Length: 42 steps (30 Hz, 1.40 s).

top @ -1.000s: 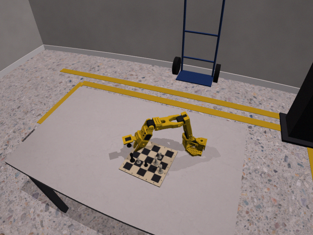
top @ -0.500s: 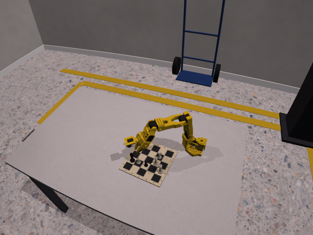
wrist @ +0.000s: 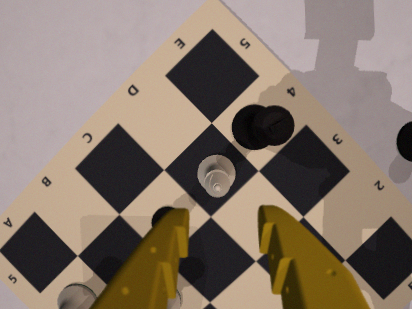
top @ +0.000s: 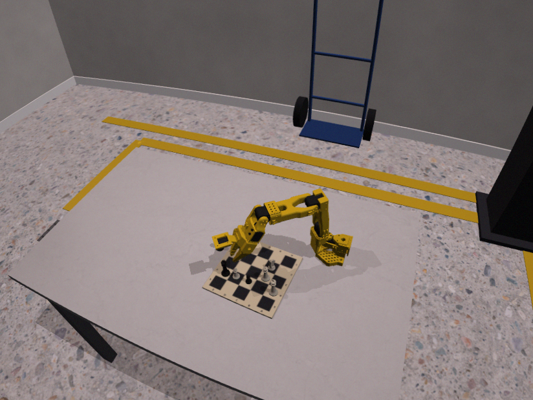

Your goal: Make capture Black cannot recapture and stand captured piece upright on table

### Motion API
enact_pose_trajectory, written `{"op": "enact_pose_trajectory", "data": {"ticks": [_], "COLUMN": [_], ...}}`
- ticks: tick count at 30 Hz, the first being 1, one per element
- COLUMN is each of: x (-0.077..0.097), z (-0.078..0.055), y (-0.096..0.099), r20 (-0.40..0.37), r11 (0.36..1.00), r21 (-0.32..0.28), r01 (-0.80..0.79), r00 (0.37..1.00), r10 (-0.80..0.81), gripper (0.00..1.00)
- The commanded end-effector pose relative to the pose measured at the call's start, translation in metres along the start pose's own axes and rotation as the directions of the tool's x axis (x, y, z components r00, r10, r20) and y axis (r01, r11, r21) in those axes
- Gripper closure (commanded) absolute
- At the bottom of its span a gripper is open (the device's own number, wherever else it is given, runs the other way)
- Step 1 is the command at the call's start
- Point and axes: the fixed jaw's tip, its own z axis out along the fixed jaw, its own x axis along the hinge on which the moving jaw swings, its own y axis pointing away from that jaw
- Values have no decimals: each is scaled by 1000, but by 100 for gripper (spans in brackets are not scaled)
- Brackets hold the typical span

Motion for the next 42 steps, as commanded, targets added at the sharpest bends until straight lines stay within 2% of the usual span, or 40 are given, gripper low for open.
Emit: {"op": "enact_pose_trajectory", "data": {"ticks": [1, 13, 28, 42], "x": [0, 6, 25, 34], "z": [-2, 9, 43, 59], "y": [2, 2, 2, 2], "r20": [12, 12, 12, 12], "r11": [1000, 1000, 1000, 1000], "r21": [-5, -5, -5, -5], "r01": [2, 2, 2, 2], "r00": [1000, 1000, 1000, 1000], "r10": [-2, -2, -2, -2], "gripper": [90, 90, 90, 90]}}
